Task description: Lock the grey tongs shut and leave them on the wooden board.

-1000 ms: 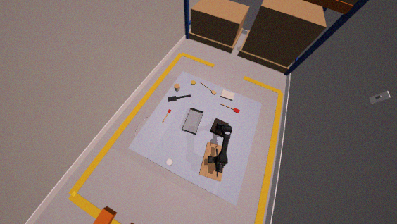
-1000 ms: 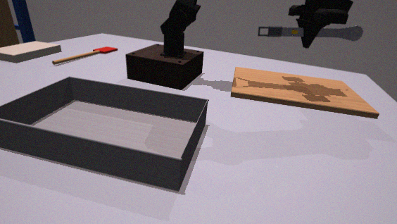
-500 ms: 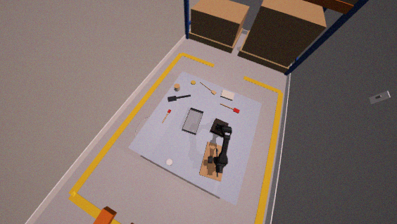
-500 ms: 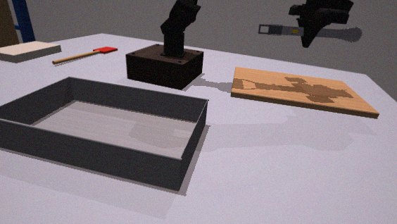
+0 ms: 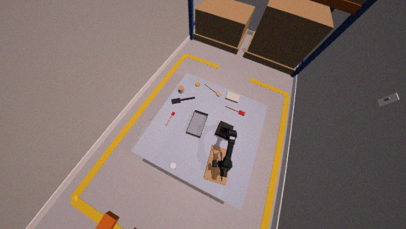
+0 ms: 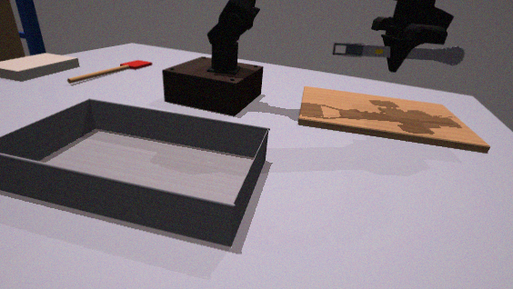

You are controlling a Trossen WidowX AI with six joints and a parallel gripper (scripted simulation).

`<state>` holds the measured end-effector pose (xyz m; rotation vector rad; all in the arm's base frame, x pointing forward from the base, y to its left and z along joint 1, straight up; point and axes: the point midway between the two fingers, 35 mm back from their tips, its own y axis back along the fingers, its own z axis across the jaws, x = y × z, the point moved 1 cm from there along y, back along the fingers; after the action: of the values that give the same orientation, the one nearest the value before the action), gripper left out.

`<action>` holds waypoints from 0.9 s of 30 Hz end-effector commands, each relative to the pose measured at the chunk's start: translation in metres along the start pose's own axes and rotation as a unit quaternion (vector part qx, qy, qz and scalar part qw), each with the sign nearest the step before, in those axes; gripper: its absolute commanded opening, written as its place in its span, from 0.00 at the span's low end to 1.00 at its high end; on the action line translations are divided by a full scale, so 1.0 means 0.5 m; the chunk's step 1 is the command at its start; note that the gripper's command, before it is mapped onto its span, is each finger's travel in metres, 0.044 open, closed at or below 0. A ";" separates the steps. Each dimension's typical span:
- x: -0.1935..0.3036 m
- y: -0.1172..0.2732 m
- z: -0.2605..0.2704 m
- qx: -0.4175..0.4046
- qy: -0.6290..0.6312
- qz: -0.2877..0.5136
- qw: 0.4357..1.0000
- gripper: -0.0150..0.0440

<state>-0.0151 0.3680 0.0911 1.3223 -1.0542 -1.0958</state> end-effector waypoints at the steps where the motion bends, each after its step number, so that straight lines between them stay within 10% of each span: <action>1: -0.001 -0.016 -0.002 0.003 -0.001 0.000 1.000 0.00; 27: 0.002 -0.100 -0.002 0.003 -0.001 0.000 1.000 0.00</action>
<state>-0.0149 0.3692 0.0473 1.3219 -1.0548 -1.0961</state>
